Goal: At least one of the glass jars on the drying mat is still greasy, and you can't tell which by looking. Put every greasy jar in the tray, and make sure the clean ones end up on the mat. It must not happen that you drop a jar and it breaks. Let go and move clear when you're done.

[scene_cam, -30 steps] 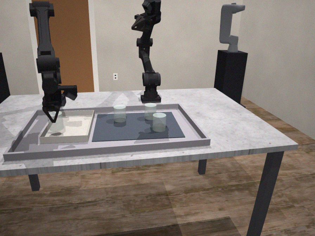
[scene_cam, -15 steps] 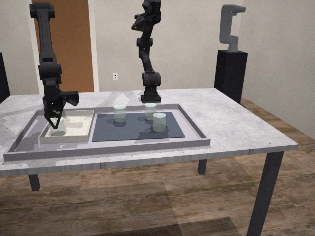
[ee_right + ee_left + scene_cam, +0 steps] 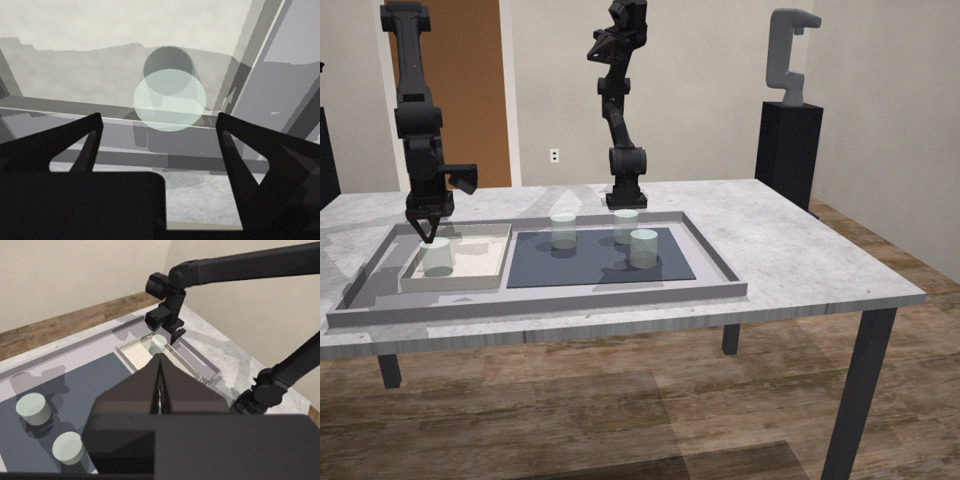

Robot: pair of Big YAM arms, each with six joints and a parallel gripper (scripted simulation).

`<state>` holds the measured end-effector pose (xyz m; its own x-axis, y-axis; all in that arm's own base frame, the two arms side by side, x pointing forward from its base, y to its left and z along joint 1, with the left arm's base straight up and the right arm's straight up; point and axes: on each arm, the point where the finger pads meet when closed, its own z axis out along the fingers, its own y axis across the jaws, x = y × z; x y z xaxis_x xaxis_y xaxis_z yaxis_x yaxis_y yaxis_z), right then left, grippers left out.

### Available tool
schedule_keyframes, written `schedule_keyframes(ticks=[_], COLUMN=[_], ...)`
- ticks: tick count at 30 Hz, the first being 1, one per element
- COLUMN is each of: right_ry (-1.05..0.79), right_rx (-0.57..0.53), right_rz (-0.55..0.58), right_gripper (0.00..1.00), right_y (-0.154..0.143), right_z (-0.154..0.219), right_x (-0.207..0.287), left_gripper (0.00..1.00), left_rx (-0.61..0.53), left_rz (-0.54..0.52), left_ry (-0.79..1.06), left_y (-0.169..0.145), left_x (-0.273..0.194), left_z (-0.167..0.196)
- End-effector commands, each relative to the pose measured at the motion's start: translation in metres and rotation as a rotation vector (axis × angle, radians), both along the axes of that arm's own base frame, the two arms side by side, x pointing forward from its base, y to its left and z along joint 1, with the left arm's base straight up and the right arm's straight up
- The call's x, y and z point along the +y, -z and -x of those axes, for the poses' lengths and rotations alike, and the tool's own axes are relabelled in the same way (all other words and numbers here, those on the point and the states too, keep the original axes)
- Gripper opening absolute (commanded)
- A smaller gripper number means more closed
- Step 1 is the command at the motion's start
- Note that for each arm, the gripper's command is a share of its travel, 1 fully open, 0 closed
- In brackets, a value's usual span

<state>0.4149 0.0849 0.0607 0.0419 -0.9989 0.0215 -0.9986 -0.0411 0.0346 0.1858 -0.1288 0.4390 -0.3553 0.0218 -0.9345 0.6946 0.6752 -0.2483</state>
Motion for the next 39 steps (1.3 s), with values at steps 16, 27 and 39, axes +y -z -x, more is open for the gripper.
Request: schedule_keyframes(ticks=[16,27,39], right_ry=[0.119,0.139,0.077], right_rx=[-0.044,-0.037,-0.042], right_rz=[-0.017,-0.017,-0.037], right_gripper=[0.89,0.89,0.89], right_y=[-0.031,-0.013,-0.005], right_z=[-0.029,0.039,0.117], right_x=[0.196,0.359,0.464], left_gripper=[0.0,0.0,0.0], left_rx=[0.009,0.127,0.129], left_rz=[-0.45,-0.535,-0.533], left_ry=[-0.137,-0.203,-0.202], left_y=[-0.005,0.007,0.008], left_x=[0.053,0.071,0.071], left_z=[-0.001,0.009,0.009])
